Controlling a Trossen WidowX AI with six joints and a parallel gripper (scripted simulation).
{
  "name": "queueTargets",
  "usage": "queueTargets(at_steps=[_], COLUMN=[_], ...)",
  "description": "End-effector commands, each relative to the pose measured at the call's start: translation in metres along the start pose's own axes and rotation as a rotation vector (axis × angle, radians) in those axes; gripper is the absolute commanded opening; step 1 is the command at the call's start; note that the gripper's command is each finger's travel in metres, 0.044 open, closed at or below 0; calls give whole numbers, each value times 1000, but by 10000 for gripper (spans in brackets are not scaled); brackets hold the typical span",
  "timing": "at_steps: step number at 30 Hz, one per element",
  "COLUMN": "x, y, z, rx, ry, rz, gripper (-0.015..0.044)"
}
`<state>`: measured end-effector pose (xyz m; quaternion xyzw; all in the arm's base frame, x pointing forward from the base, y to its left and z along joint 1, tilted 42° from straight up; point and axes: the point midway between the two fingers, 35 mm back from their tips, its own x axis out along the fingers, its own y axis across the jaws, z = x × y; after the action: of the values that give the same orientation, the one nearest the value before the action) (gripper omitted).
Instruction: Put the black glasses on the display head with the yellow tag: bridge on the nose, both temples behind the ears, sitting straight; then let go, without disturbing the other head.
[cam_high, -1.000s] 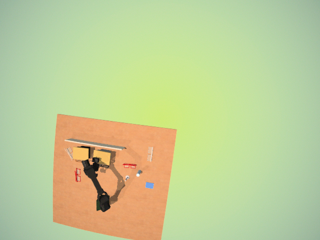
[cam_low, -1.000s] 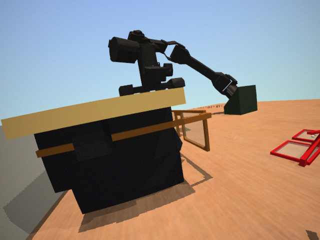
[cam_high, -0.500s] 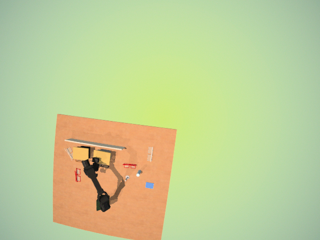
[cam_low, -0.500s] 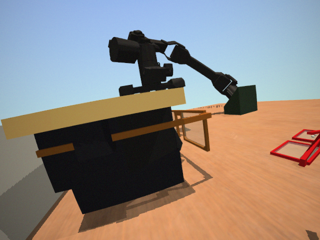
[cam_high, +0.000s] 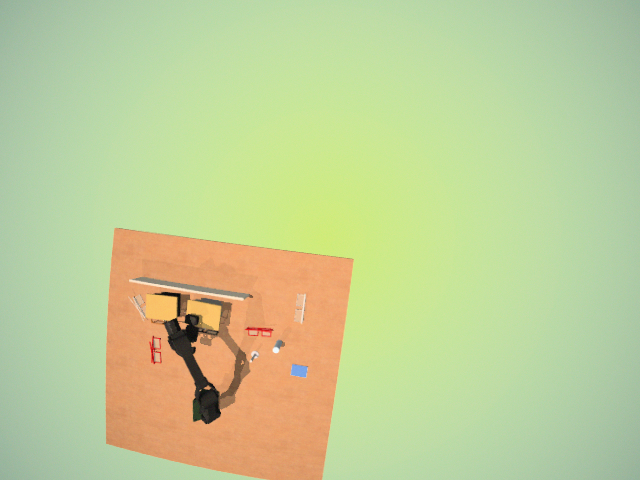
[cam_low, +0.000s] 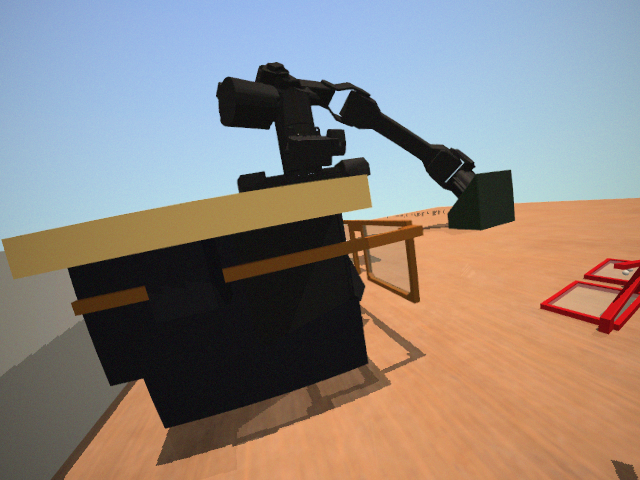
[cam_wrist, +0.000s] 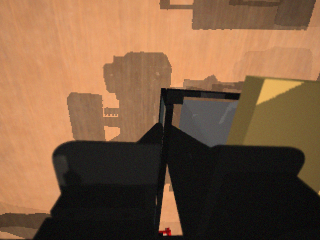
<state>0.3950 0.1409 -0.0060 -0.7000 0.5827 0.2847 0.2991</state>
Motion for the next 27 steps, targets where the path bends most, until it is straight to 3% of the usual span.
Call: queueTargets(at_steps=[1,4,8,16,21,27], x=[2,2,1,1,-30,-32], y=[0,0,0,0,2,2], z=[0,0,0,0,-1,-1], rx=[-6,-6,-1,-1,-7,-7], ry=[6,6,0,0,-7,-8], rz=[-1,-1,1,1,-2,-2], gripper=[0,0,105,107,107,107])
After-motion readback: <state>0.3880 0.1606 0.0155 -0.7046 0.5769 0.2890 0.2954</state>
